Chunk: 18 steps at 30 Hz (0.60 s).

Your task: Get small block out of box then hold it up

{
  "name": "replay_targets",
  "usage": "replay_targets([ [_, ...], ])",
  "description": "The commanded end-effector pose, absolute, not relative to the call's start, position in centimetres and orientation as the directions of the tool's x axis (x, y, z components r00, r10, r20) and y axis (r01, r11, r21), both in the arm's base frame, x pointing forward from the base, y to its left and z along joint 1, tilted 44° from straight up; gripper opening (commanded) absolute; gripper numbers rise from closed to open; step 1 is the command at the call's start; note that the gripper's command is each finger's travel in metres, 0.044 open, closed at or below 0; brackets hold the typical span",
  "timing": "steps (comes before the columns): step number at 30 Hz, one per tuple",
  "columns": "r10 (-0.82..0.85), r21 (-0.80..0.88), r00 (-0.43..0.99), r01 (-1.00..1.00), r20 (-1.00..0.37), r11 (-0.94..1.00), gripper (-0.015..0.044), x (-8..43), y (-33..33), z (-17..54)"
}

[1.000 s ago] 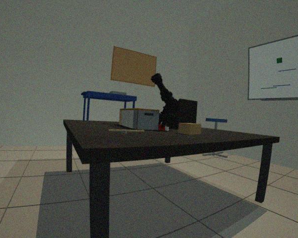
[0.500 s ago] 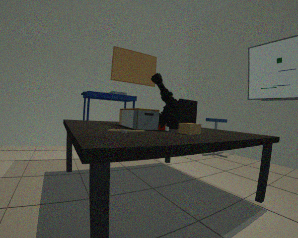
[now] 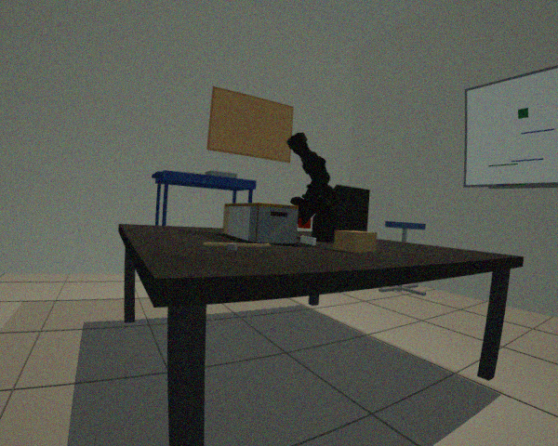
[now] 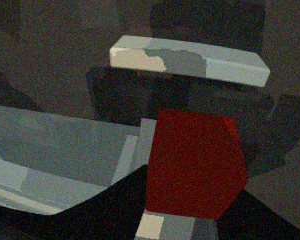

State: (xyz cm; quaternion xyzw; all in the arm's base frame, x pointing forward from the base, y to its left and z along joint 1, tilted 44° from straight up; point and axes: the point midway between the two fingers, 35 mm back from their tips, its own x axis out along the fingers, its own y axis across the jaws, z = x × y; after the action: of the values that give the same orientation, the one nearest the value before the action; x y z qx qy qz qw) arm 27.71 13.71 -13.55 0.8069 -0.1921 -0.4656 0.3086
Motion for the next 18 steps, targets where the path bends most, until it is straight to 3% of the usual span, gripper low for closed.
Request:
replay_targets([
  [1,-0.594,0.672,0.491,-0.023,-0.638,-0.740,0.0000,27.7,14.2,-13.0],
  [18,-0.483,0.658,0.492,0.285,-0.724,-0.697,0.0000,24.7,16.5,-7.5],
])
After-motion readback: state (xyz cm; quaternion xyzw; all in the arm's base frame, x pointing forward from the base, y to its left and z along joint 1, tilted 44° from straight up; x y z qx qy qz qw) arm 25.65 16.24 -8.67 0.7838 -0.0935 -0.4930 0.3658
